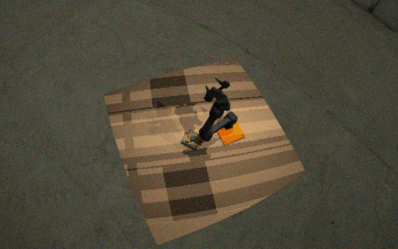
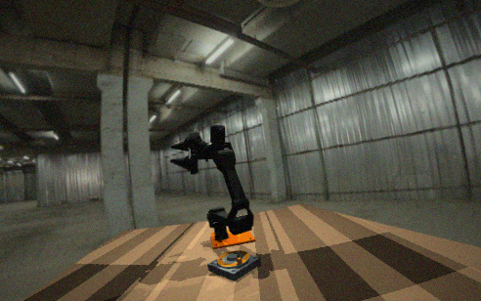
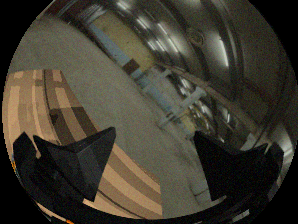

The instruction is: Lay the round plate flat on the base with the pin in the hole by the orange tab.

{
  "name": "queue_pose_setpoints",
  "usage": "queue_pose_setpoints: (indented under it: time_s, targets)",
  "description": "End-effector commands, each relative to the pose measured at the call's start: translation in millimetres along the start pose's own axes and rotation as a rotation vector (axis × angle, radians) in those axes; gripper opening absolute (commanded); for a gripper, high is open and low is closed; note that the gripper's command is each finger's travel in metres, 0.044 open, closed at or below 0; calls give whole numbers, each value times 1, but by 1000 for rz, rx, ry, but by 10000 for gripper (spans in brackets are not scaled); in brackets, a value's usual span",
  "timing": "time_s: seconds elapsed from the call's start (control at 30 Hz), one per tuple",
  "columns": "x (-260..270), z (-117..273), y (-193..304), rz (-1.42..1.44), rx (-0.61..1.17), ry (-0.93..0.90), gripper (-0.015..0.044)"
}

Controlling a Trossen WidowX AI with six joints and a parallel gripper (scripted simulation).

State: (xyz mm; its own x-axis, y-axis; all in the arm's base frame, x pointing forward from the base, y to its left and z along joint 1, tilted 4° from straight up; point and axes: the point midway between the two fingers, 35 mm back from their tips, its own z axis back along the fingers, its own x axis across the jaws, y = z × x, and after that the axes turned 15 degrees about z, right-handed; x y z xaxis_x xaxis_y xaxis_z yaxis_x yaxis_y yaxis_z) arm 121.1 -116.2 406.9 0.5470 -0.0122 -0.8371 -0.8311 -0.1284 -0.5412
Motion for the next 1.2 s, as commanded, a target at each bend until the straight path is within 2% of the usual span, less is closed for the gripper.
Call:
queue_pose_setpoints:
  time_s: [0.0,0.27,0.47,0.83,1.17]
  targets:
    - [-1,1,1,-5,-3,-2,374]
    - [-34,7,21,-240,-105,-113,164]
    - [-45,-5,34,-430,-150,-263,6]
    - [-29,-45,43,-641,-136,-565,0]
    - [28,-80,25,-705,-49,-912,0]
